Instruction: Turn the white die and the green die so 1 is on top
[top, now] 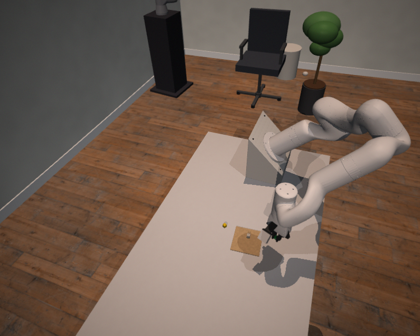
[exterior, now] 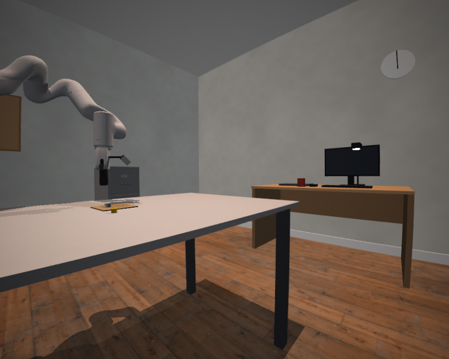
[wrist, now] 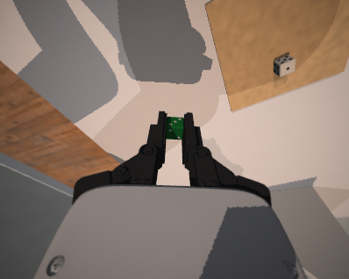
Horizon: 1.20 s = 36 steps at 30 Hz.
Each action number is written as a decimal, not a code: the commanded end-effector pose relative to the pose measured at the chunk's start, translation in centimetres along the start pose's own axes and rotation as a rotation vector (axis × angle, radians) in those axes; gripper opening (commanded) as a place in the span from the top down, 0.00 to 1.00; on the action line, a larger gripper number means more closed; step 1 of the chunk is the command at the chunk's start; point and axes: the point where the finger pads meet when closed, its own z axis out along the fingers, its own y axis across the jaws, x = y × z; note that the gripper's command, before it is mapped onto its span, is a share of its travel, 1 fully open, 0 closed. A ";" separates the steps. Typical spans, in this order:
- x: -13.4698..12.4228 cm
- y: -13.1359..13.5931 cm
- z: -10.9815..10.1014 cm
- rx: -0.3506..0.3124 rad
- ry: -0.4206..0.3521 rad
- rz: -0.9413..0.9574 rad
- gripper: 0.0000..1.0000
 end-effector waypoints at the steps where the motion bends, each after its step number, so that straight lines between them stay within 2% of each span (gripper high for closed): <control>1: 0.1 0.0 2.0 0.001 0.001 0.000 0.89; 7: 0.1 0.0 4.9 0.001 0.001 0.000 0.89; 9: 0.1 0.0 4.9 0.001 0.001 0.000 0.89; 18: 0.1 0.0 8.0 0.001 0.001 0.000 0.89; 36: 0.1 0.0 8.3 0.001 0.001 0.000 0.89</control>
